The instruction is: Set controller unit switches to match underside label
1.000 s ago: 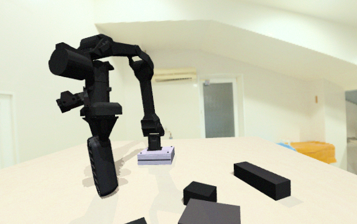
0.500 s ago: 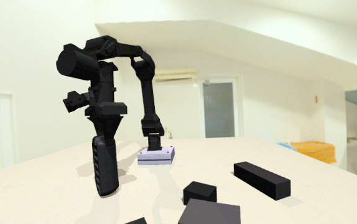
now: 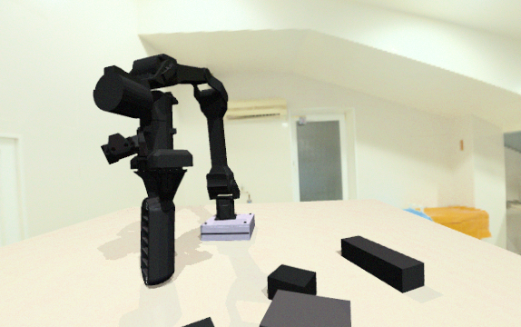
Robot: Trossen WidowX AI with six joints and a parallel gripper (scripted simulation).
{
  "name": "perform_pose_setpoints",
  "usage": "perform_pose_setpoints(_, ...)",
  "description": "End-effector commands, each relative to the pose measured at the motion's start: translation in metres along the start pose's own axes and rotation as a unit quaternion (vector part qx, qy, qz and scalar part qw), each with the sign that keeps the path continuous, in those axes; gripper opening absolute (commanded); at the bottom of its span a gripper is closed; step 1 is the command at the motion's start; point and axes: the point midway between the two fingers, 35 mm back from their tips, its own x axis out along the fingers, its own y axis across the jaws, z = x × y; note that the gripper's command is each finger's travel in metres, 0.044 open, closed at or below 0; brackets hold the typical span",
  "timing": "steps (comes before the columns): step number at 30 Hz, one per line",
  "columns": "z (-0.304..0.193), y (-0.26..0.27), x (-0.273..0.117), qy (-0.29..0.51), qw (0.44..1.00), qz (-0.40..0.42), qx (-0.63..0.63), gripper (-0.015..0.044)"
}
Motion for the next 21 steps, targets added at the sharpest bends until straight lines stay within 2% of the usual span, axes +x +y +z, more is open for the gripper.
perform_pose_setpoints(1, -0.007, -0.001, 0.005, 0.008, 1.000, -0.002, 0.002, 0.0337)
perform_pose_setpoints(21, -0.023, 0.000, 0.008, 0.009, 1.000, -0.002, 0.002, 0.0337)
